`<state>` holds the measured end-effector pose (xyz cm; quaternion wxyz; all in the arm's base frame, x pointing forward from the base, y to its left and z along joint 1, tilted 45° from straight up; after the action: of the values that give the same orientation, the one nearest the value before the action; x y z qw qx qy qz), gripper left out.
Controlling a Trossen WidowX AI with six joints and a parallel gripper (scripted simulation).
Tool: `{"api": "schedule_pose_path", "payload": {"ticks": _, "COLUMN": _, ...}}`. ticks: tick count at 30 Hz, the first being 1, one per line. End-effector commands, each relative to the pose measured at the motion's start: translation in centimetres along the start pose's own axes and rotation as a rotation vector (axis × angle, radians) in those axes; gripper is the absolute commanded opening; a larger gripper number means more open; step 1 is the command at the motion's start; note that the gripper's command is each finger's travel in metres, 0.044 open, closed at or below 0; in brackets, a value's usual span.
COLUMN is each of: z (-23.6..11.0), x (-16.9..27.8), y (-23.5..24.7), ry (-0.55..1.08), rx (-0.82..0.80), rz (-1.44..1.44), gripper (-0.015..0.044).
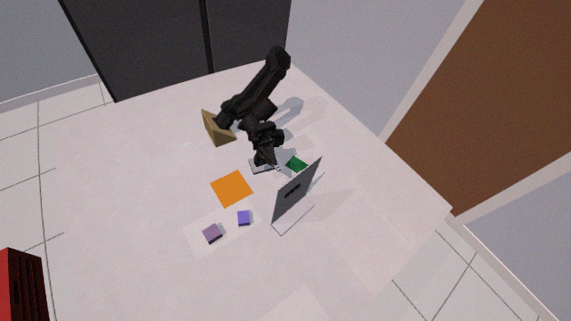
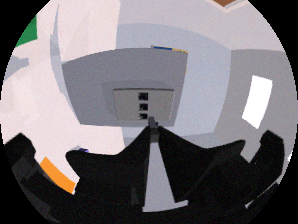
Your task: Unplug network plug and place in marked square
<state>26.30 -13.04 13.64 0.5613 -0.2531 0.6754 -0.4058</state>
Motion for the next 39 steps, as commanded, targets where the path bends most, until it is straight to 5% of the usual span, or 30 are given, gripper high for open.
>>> {"api": "schedule_pose_path", "payload": {"ticks": 1, "z": -0.2, "x": 0.1, "y": -1.0, "ry": -0.004, "rx": 0.007, "rz": -0.009, "gripper": 0.0}}
{"api": "schedule_pose_path", "payload": {"ticks": 22, "z": -1.9, "x": 1.0, "y": -4.2, "ry": 0.005, "rx": -0.009, "rz": -0.013, "gripper": 0.0}}
{"api": "schedule_pose_path", "payload": {"ticks": 39, "z": -1.1, "x": 5.8, "y": -0.2, "ry": 0.124, "rx": -0.333, "rz": -0.036, "gripper": 0.0}}
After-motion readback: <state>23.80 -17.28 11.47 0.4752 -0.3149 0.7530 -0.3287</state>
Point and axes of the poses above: the point midway between the two fingers, 35 mm back from their tips, its own z axis out along the fingers, its own y axis across the jaws, x = y × z, the point moved 5 cm from there along -z, back along the fingers, and after that the axes turned 12 degrees about -z, right-handed, at the moved point
